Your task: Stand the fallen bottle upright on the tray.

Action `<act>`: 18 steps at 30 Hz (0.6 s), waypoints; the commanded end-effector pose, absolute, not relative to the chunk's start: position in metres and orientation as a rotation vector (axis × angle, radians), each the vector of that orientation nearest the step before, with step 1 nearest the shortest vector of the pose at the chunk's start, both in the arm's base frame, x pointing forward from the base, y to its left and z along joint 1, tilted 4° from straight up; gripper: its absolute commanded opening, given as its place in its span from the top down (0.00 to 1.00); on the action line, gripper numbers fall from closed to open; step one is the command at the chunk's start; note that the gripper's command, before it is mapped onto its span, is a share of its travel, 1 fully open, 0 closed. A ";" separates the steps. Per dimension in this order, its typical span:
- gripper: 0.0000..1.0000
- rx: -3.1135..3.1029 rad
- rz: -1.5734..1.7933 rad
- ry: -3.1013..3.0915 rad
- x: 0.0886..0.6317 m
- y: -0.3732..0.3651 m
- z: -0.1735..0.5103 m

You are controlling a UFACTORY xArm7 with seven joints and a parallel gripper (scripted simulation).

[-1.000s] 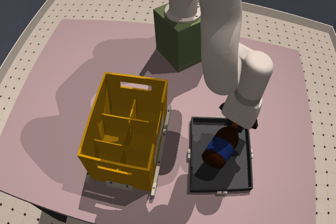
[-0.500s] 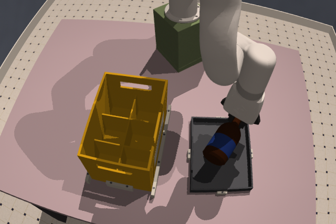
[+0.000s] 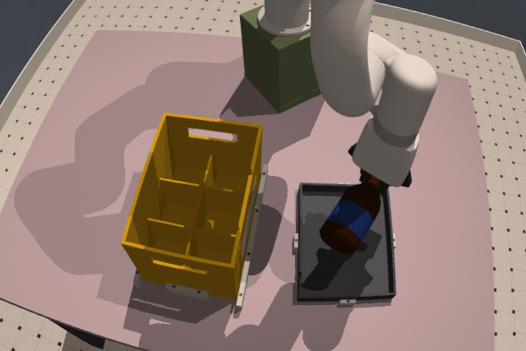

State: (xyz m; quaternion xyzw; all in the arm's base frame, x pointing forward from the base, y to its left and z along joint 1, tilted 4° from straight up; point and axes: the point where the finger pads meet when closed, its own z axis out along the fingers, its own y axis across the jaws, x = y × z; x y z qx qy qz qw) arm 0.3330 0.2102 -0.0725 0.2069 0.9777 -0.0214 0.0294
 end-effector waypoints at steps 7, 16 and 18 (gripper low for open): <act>1.00 0.637 -0.062 3.014 0.333 0.212 -0.052; 1.00 0.637 -0.062 3.014 0.333 0.213 -0.041; 1.00 0.637 -0.062 3.014 0.333 0.213 -0.038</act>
